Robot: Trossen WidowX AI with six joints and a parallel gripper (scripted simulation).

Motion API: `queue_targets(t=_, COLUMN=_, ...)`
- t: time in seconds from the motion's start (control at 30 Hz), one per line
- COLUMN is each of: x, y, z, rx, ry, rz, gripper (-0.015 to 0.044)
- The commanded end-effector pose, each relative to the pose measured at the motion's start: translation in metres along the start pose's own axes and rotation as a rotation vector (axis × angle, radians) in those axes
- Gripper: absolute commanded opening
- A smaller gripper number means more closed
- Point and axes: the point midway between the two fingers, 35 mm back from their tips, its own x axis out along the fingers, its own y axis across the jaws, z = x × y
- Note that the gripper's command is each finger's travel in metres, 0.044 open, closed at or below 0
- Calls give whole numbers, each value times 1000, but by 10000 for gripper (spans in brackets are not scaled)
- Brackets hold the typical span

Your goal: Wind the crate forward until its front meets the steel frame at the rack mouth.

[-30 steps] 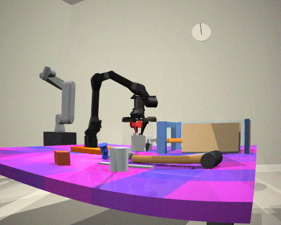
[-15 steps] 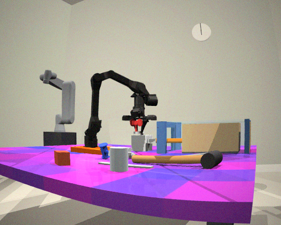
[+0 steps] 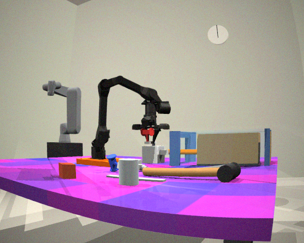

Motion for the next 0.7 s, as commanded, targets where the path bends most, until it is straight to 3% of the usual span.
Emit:
queue_targets(t=0.0, x=1, y=1, z=0, rx=-7, ry=0, rz=0, gripper=0)
queue_targets(t=0.67, x=11, y=-2, z=-1, rx=41, ry=-3, rz=-4, gripper=0)
